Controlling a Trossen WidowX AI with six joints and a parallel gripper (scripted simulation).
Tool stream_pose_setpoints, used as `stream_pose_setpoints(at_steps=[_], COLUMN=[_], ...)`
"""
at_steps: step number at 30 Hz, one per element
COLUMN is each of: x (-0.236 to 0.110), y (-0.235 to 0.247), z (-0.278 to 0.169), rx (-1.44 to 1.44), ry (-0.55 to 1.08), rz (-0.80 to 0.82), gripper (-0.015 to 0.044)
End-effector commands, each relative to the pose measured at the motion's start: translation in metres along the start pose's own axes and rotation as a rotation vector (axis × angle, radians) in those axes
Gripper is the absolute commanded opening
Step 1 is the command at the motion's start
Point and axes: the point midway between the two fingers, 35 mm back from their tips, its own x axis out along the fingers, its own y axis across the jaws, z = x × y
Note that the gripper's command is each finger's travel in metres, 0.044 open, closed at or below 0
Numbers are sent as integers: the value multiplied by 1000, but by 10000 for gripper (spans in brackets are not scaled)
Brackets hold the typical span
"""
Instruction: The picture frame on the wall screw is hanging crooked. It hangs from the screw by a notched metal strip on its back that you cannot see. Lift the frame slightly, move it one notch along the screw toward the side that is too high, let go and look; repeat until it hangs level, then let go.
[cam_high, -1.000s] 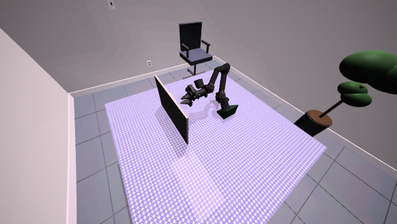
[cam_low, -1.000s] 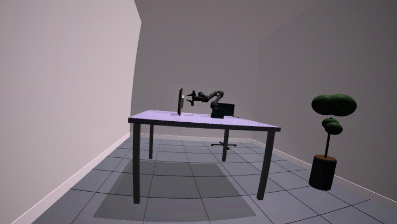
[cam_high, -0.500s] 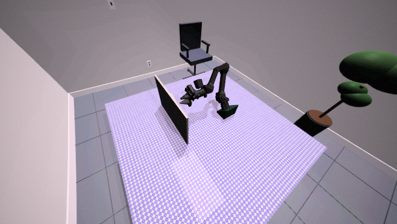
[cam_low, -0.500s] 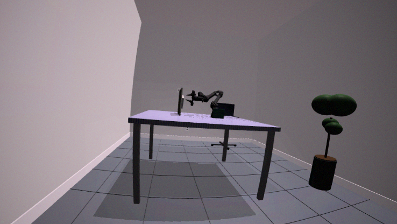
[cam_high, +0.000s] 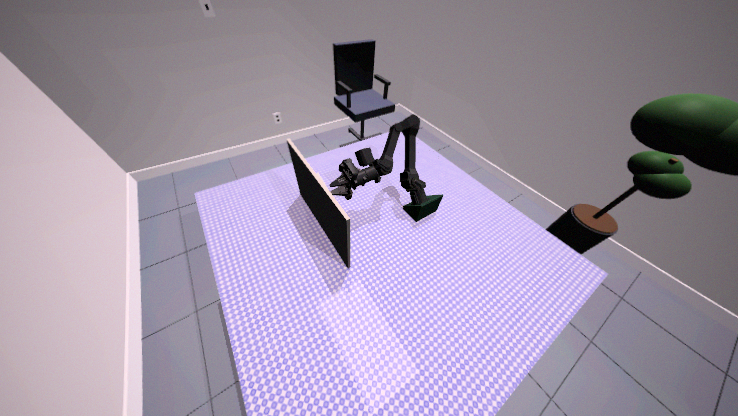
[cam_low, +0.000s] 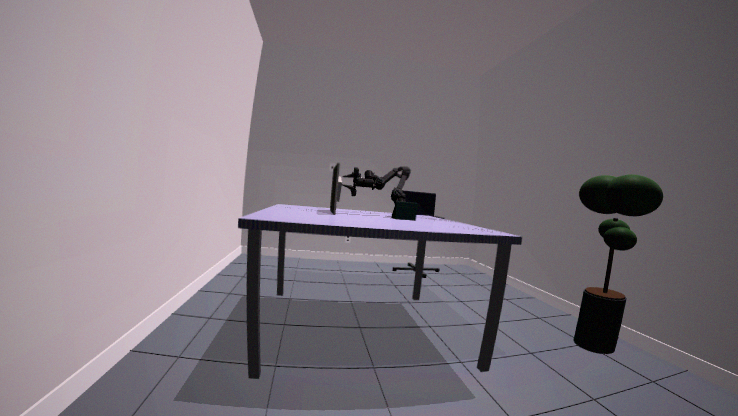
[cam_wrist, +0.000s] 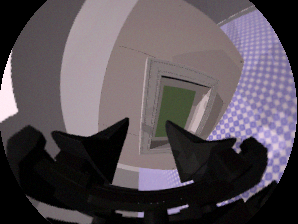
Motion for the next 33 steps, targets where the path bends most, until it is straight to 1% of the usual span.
stream_pose_setpoints(at_steps=[1,7,33], x=[8,16,16], y=[0,-1,-1], z=[0,0,0], rx=[4,4,4], ry=[-2,-2,-2], rz=[-2,-2,-2], gripper=[260,260,260])
